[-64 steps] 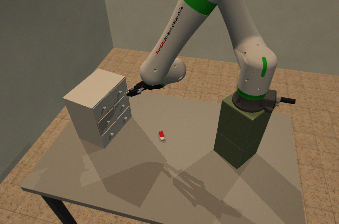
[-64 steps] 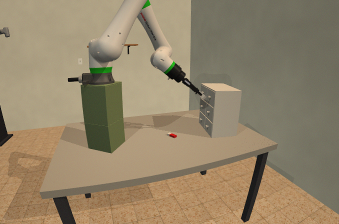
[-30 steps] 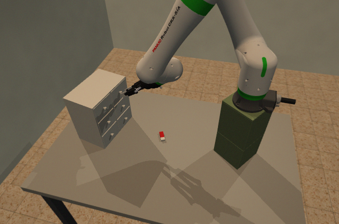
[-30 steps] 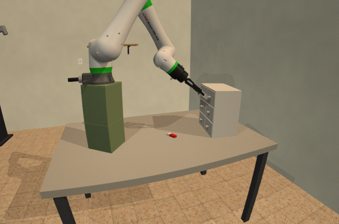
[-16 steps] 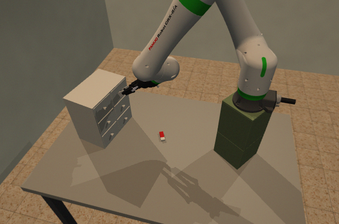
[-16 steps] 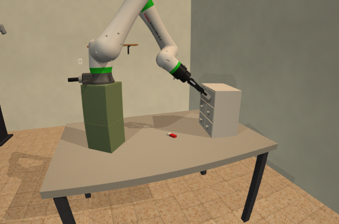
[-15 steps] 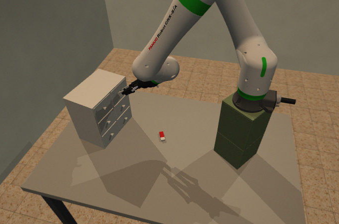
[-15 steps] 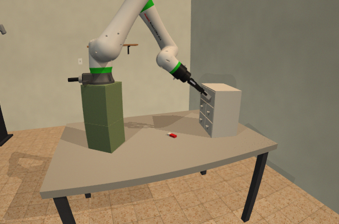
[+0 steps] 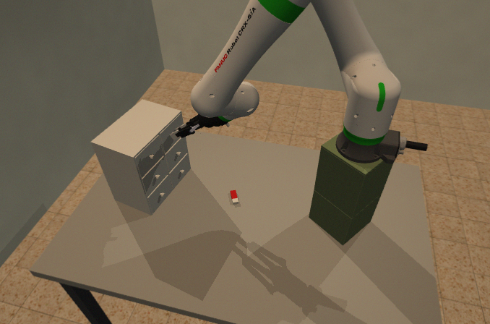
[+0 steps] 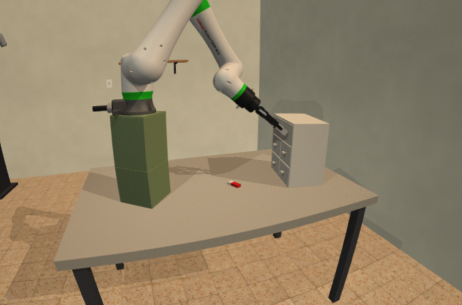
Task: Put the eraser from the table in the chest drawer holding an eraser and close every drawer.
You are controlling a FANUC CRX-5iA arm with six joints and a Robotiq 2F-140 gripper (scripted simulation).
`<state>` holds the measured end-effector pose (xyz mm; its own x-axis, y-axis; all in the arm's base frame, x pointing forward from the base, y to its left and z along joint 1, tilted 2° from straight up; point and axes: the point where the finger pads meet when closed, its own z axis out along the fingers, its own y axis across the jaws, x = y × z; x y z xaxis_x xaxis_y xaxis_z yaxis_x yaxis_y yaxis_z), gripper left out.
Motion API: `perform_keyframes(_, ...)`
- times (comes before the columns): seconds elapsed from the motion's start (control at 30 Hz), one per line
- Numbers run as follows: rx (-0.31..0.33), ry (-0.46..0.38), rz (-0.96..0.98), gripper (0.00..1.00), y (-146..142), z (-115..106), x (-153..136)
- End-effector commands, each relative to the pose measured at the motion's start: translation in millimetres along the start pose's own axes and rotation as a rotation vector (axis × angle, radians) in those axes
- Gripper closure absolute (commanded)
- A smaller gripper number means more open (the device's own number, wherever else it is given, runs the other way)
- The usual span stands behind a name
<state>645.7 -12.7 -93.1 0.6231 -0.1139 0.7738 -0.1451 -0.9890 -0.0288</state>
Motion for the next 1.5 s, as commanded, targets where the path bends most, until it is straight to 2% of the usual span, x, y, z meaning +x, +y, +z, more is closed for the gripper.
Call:
perform_keyframes(0.0,0.0,0.0,0.0,0.8,0.0,0.0,0.2)
perform_keyframes(0.27,0.0,0.0,0.0,0.8,0.0,0.0,0.2)
perform_keyframes(0.3,0.0,0.0,0.0,0.92,0.0,0.0,0.2)
perform_keyframes(1.47,0.0,0.0,0.0,0.92,0.0,-1.6,-1.1)
